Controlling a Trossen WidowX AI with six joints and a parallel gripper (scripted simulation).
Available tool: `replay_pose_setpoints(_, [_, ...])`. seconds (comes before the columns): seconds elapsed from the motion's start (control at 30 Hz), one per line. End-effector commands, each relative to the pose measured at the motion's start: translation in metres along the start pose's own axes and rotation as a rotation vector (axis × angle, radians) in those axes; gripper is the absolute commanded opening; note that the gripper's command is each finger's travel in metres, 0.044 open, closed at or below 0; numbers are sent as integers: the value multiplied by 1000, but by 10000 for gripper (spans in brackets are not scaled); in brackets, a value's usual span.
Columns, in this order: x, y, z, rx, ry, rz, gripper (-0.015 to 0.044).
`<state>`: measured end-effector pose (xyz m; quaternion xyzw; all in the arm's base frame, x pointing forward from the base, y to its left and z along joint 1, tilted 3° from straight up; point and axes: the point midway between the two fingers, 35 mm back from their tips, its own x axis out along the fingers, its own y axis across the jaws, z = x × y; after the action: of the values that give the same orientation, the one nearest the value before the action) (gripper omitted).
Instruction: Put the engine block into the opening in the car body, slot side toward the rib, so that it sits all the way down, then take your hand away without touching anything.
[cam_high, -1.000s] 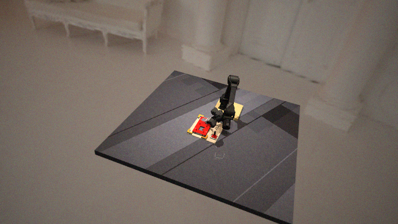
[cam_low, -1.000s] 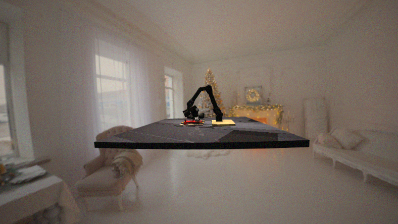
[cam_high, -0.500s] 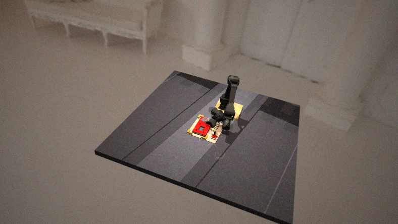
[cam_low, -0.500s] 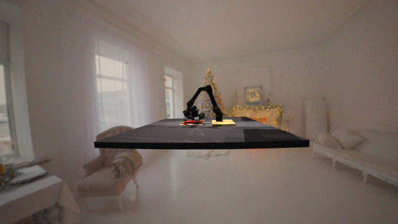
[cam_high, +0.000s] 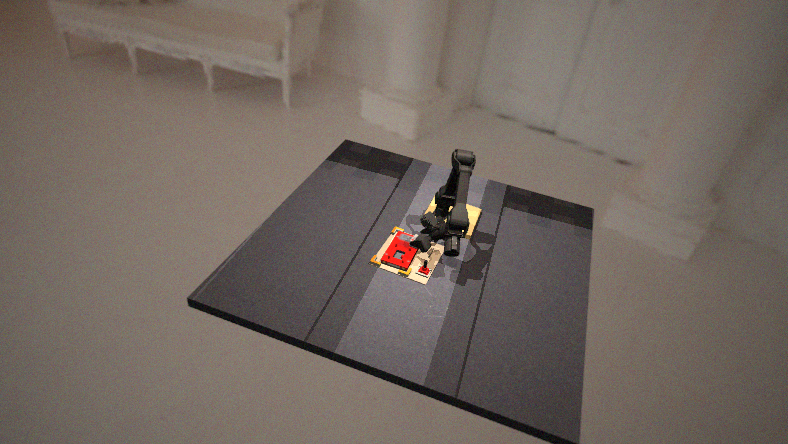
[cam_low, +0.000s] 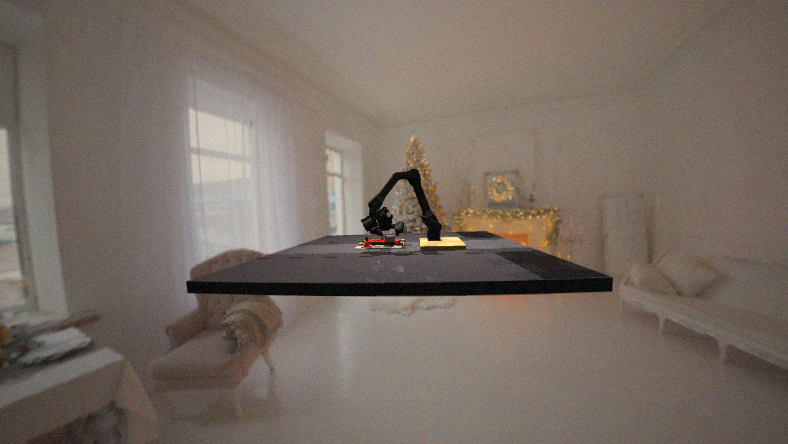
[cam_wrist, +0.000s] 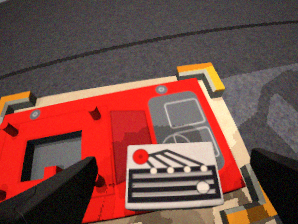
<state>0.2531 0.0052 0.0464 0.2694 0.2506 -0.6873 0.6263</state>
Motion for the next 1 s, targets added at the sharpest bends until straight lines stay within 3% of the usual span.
replay_pose_setpoints(0.0, [-18,1,2,9,9,3,440])
replay_pose_setpoints(0.97, [-25,1,2,21,13,-3,440])
